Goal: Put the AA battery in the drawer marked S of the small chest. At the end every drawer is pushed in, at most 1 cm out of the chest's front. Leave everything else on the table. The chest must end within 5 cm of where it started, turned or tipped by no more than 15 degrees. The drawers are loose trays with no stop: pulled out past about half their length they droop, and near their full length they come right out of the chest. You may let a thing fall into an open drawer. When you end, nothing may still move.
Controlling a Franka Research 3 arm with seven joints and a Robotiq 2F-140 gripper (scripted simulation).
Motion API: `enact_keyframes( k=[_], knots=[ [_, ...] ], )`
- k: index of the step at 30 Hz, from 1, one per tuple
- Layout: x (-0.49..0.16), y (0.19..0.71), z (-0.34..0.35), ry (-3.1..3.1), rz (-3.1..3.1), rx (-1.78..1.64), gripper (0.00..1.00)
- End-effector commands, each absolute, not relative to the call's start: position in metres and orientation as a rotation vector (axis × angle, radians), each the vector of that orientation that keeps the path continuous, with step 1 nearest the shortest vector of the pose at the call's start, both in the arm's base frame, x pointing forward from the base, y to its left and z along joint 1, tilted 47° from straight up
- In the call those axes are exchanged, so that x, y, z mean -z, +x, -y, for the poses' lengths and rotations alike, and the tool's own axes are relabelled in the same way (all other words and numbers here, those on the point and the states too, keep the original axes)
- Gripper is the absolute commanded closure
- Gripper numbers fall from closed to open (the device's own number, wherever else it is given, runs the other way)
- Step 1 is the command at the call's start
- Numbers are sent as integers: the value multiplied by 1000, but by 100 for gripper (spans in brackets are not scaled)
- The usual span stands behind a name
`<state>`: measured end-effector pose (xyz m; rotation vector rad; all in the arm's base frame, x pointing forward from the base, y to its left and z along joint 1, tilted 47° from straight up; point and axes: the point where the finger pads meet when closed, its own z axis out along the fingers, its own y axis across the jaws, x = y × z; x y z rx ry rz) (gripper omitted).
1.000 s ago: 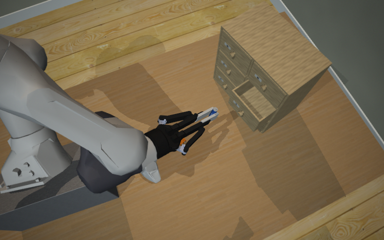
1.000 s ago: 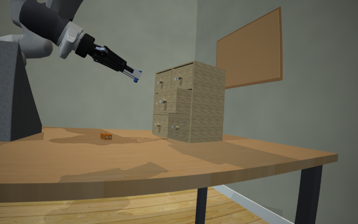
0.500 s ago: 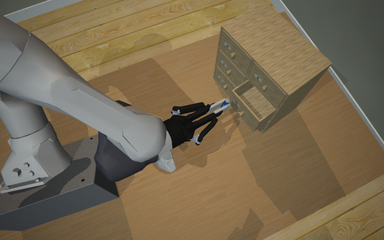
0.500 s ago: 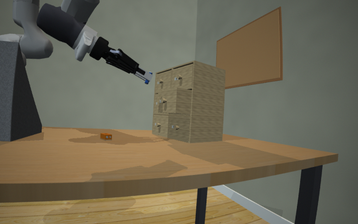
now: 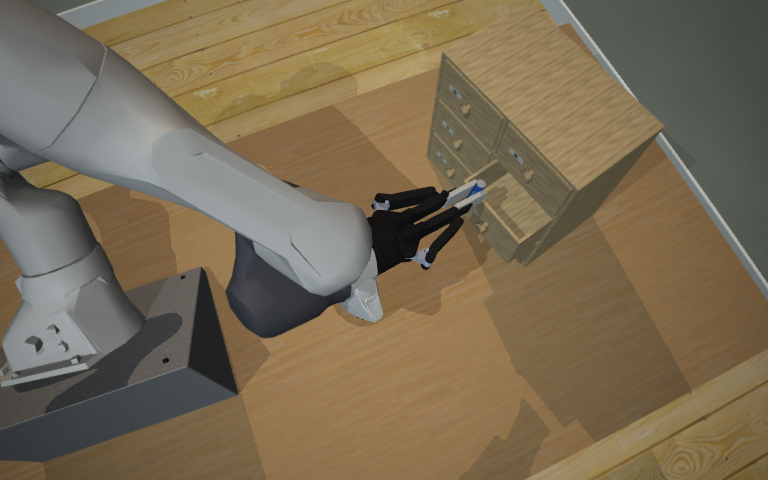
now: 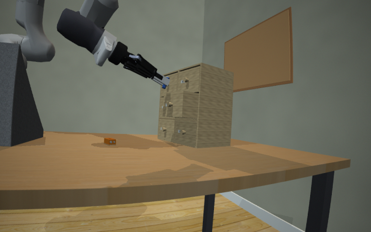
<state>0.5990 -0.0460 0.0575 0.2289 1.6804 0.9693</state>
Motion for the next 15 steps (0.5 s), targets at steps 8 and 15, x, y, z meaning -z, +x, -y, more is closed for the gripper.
enact_keyframes(
  k=[8, 15],
  knots=[
    [-62, 630, 39, 237, -1687, -964, 94],
    [-64, 640, 37, 237, -1687, -964, 94]
  ],
)
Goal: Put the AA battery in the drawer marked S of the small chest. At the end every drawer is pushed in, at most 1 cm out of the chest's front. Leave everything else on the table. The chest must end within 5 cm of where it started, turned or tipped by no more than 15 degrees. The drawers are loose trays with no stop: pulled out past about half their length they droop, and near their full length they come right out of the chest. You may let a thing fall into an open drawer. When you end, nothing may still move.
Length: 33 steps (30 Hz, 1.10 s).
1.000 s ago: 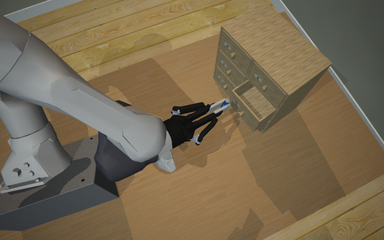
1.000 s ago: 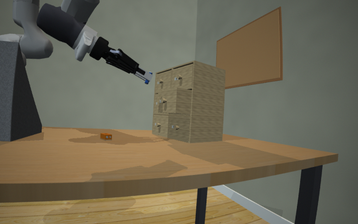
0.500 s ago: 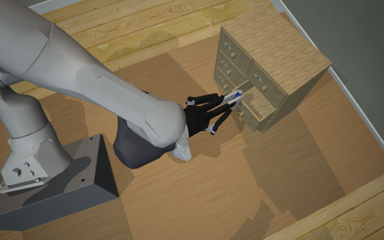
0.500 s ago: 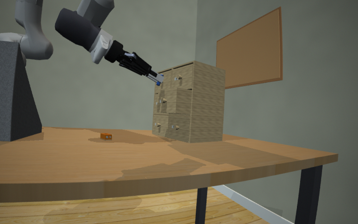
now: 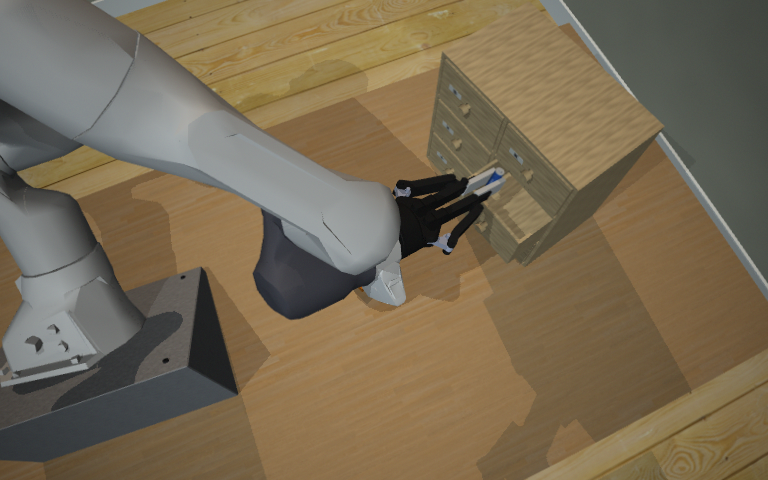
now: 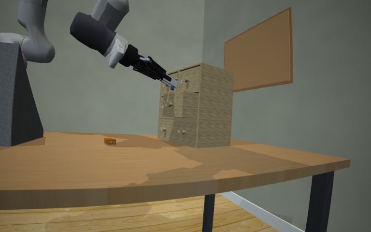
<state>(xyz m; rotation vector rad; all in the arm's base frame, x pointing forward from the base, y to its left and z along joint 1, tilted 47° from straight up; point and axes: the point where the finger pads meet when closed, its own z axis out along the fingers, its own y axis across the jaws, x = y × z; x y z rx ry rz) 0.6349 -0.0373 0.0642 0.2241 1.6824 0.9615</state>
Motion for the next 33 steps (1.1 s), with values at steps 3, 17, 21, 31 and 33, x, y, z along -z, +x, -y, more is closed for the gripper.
enact_keyframes(
  k=[3, 17, 21, 31, 33],
  knots=[
    [-65, 644, 36, 237, -1687, -964, 94],
    [-66, 650, 34, 237, -1687, -964, 94],
    [-66, 650, 34, 237, -1687, -964, 94],
    [-66, 650, 34, 237, -1687, -964, 94],
    [-66, 650, 34, 237, -1687, -964, 94]
  ],
)
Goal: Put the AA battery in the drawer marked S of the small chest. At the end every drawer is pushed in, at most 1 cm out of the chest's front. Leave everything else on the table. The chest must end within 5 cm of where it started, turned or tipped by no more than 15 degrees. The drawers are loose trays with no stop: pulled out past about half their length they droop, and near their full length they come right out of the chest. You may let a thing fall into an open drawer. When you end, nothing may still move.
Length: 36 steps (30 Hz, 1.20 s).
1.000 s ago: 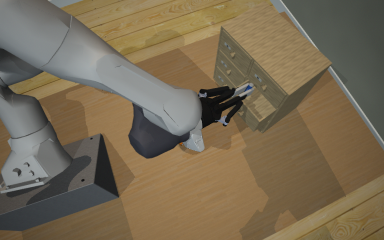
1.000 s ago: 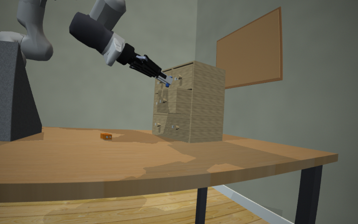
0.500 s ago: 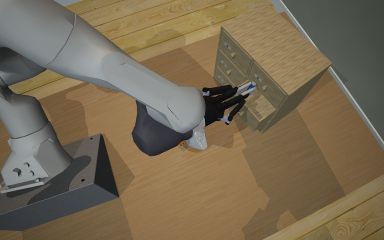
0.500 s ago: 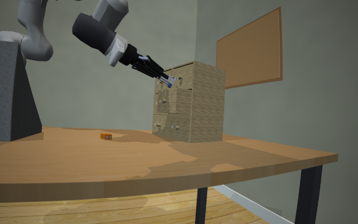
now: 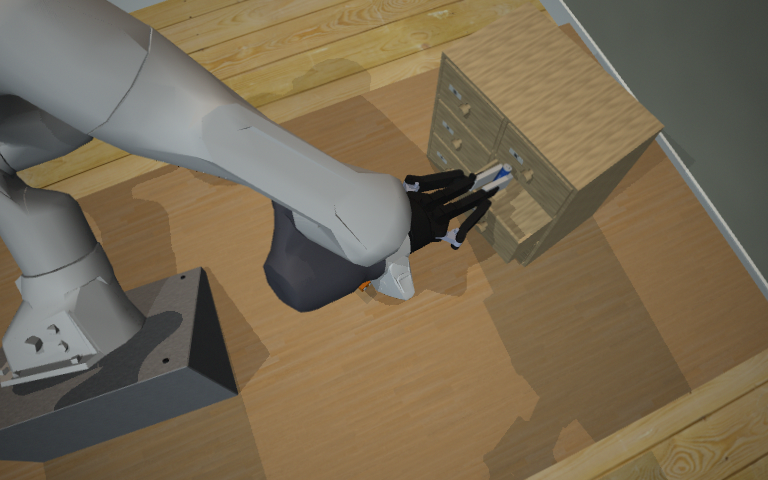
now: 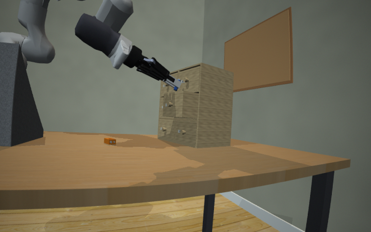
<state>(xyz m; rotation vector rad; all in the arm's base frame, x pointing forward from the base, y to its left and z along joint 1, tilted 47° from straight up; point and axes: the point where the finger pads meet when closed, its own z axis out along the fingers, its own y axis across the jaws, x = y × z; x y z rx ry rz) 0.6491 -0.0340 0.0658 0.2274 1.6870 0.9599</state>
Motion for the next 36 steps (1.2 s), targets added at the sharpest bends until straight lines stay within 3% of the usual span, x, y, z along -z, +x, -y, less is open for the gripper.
enact_keyframes(
  k=[1, 6, 18, 19, 36],
  knots=[
    [-66, 650, 34, 237, -1687, -964, 94],
    [-66, 650, 34, 237, -1687, -964, 94],
    [-66, 650, 34, 237, -1687, -964, 83],
    [-66, 650, 34, 237, -1687, -964, 0],
    [-66, 649, 34, 237, -1687, -964, 0]
  ],
)
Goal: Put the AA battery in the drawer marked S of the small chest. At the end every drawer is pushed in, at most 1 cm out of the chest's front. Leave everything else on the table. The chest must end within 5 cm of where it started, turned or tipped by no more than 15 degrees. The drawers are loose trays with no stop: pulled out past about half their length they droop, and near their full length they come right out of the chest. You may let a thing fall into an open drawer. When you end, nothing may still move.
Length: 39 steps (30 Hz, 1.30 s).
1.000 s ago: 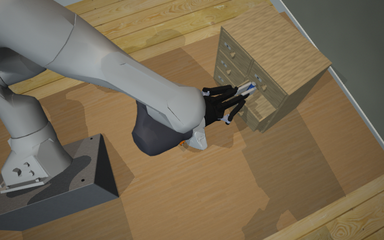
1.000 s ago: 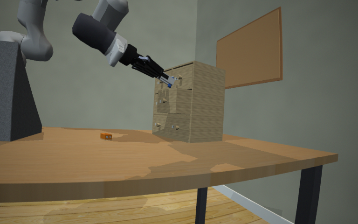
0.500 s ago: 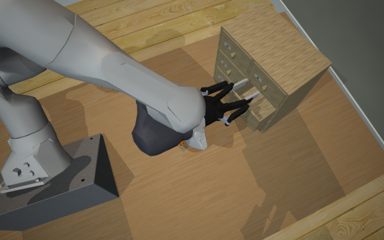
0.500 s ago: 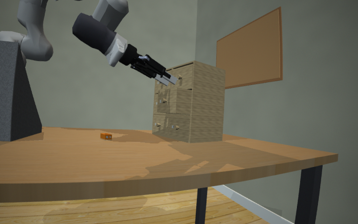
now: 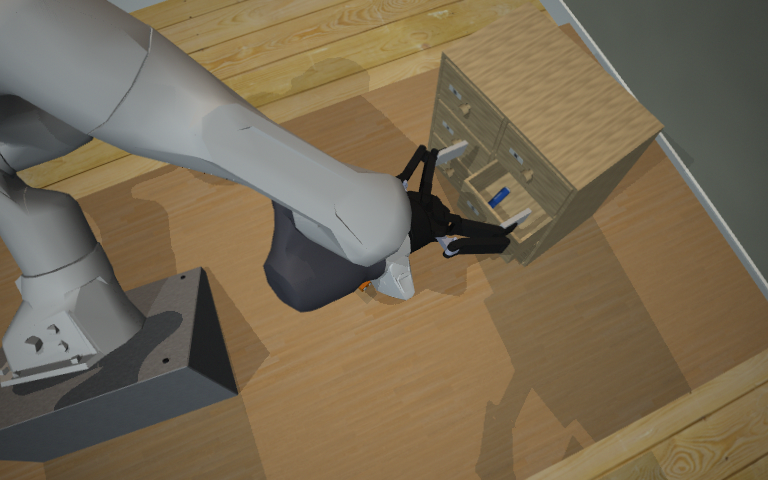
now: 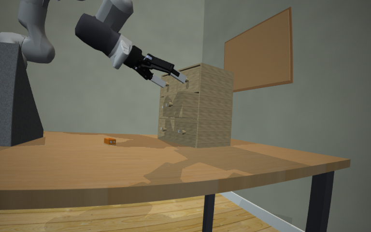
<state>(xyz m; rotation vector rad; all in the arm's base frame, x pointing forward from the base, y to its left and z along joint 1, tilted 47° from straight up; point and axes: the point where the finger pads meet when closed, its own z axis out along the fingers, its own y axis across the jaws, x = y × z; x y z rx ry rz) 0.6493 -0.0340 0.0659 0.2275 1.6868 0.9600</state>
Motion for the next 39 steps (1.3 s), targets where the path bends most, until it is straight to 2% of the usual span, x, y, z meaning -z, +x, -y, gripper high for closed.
enact_keyframes(
  k=[1, 13, 39],
  knots=[
    [-66, 649, 35, 237, -1687, -964, 0],
    [-62, 626, 41, 237, -1687, -964, 0],
    [-40, 504, 77, 237, -1687, -964, 0]
  ],
)
